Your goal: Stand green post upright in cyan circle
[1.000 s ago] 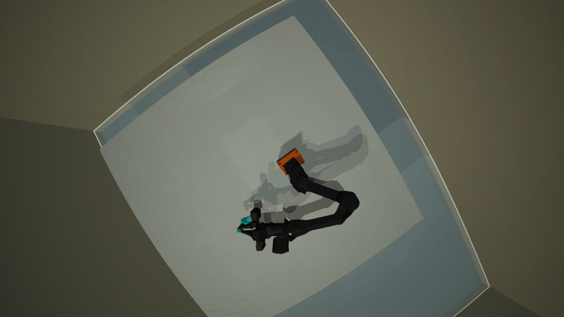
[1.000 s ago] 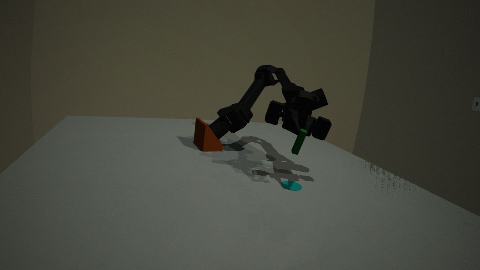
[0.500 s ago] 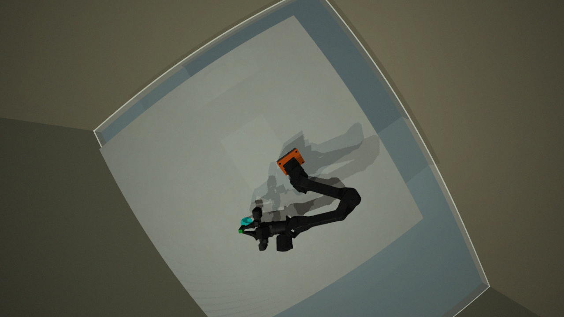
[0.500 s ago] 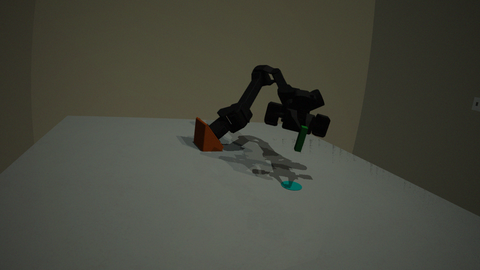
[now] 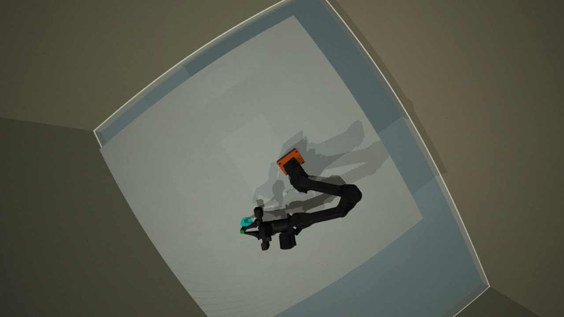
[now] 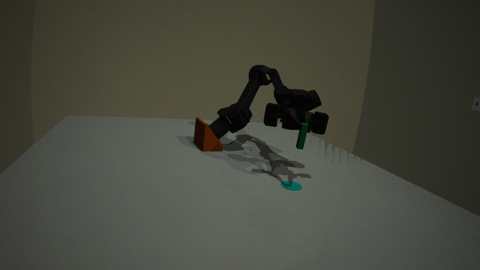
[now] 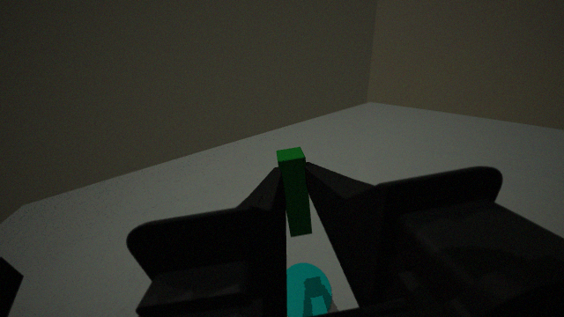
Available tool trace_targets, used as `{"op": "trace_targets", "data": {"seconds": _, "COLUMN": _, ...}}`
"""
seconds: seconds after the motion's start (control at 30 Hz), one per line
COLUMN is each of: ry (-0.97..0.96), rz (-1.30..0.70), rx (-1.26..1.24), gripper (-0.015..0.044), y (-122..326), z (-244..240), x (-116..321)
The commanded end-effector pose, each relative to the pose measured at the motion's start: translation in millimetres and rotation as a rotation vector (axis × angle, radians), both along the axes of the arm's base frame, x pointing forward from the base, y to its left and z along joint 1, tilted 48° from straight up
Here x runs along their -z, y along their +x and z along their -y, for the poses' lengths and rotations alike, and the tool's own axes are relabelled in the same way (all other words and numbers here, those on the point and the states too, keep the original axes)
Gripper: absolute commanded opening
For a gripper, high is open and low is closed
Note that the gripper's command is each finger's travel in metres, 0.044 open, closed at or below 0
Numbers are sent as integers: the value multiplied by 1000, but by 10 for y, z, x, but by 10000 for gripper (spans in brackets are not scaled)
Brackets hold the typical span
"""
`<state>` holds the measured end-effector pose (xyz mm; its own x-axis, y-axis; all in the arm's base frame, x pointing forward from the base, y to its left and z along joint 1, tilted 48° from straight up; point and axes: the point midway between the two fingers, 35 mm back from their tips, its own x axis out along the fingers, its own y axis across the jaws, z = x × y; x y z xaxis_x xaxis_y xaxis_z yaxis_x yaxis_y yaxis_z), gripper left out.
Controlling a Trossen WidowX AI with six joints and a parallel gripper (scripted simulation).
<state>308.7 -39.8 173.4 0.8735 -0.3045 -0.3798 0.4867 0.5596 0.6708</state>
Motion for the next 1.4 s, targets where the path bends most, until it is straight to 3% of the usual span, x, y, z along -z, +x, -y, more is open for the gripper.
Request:
{"op": "trace_targets", "data": {"seconds": 0.0, "ry": 4, "rz": 18, "rx": 11, "gripper": 23, "y": -11, "z": 9, "x": -28}}
{"op": "trace_targets", "data": {"seconds": 0.5, "ry": 5, "rz": 17, "rx": 11, "gripper": 23, "y": -2, "z": -9, "x": -10}}
{"op": "trace_targets", "data": {"seconds": 1.37, "ry": 9, "rz": 17, "rx": 10, "gripper": 23, "y": 67, "z": -675, "x": 586}}
